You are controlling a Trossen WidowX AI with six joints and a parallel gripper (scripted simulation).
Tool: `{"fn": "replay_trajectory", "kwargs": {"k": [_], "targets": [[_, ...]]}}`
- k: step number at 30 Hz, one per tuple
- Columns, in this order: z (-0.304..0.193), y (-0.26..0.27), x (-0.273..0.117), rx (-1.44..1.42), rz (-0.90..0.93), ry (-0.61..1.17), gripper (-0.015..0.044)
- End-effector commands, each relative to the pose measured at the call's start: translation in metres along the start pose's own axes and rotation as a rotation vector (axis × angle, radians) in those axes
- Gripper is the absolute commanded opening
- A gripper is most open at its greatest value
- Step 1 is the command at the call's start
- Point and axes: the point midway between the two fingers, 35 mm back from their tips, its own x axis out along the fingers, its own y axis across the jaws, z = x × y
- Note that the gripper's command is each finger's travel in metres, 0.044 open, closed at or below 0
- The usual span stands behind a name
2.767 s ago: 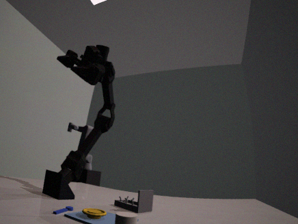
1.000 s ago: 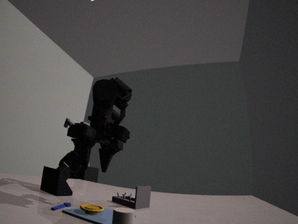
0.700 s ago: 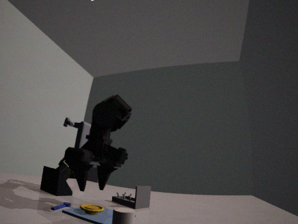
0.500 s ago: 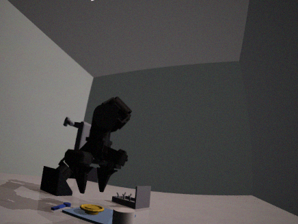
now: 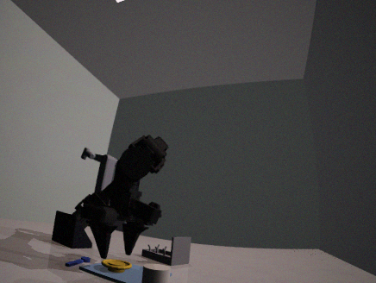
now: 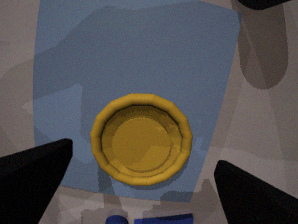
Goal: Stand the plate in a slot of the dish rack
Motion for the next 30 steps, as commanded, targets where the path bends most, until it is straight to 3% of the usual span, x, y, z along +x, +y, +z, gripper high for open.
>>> {"fn": "replay_trajectory", "kwargs": {"k": [1,16,18,24,30], "targets": [[0.000,0.001,0.007,0.006,0.004,-0.002,0.0400],[0.000,0.003,0.028,0.005,0.007,-0.002,0.0400],[0.000,0.003,0.028,0.005,0.007,-0.002,0.0352],[0.000,0.003,0.028,0.005,0.007,-0.002,0.0352],[0.000,0.003,0.028,0.005,0.007,-0.002,0.0312]]}}
